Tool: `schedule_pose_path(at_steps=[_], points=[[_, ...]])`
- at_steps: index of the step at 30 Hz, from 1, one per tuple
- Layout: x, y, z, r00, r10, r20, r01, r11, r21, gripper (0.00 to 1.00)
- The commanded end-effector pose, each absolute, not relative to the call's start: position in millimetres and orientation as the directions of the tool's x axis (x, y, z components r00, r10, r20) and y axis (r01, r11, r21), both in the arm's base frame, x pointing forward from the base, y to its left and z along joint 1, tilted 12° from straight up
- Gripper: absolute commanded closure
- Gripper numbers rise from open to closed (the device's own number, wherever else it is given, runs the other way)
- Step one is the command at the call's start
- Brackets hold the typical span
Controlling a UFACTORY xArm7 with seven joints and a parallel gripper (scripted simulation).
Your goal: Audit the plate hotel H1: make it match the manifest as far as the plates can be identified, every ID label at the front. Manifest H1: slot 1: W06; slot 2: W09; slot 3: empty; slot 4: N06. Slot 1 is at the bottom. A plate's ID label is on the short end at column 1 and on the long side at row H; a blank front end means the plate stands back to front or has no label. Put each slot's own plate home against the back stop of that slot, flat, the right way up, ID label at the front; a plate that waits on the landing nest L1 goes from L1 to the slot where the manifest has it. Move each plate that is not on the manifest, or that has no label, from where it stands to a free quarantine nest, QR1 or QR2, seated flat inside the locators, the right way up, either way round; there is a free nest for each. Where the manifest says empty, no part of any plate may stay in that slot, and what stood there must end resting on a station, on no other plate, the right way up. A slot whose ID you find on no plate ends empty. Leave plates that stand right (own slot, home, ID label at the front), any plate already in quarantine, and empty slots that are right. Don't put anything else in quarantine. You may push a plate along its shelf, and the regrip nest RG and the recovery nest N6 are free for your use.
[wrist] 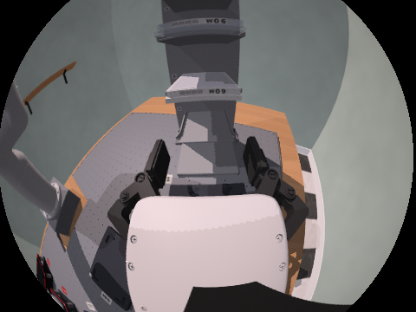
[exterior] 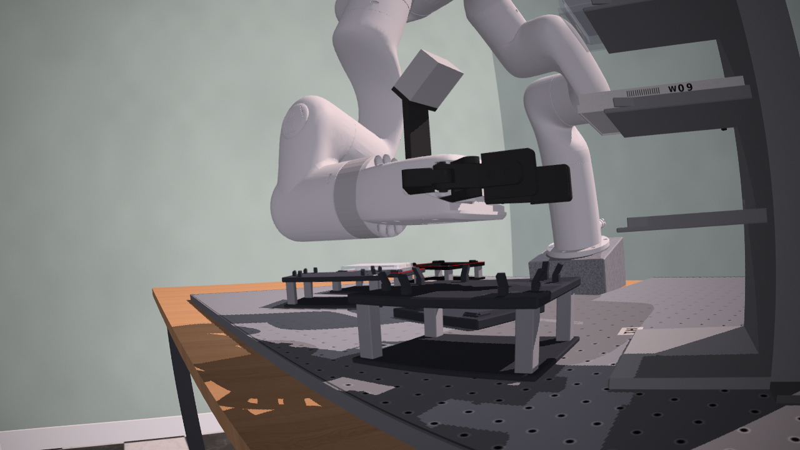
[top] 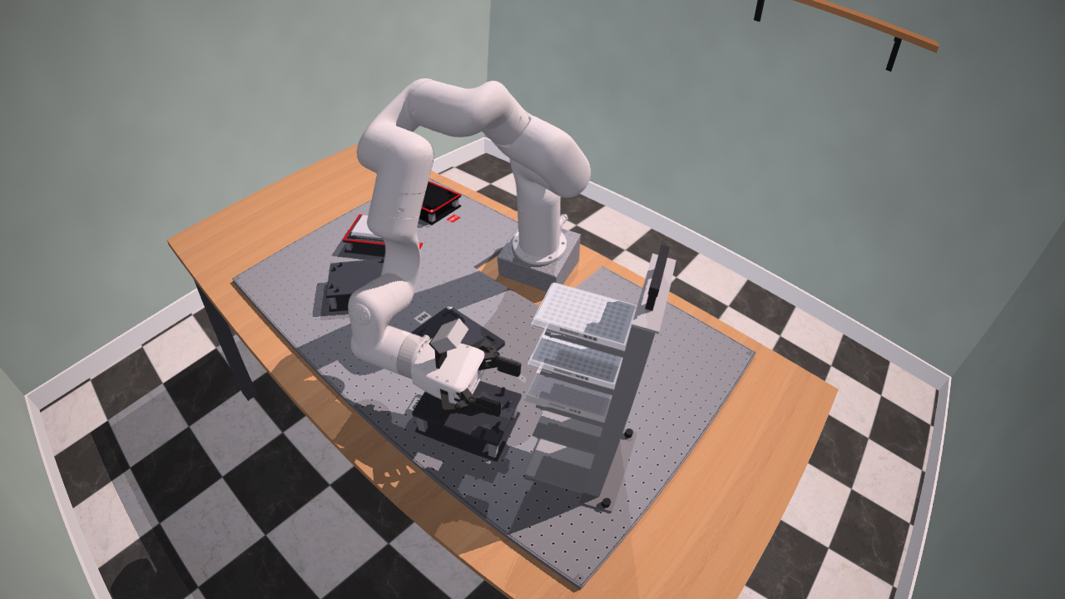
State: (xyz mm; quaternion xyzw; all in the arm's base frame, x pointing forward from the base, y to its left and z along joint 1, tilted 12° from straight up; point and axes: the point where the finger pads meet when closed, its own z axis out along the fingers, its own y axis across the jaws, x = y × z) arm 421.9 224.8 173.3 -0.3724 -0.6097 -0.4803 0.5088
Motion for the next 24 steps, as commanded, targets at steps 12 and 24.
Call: schedule_pose_path(at_steps=[12, 24], points=[[428.7, 202.4, 175.2, -0.208, -0.035, 0.977, 0.942, 0.262, 0.21, 0.0], [433.1, 186.3, 175.5, -0.208, -0.035, 0.977, 0.942, 0.262, 0.21, 0.0]])
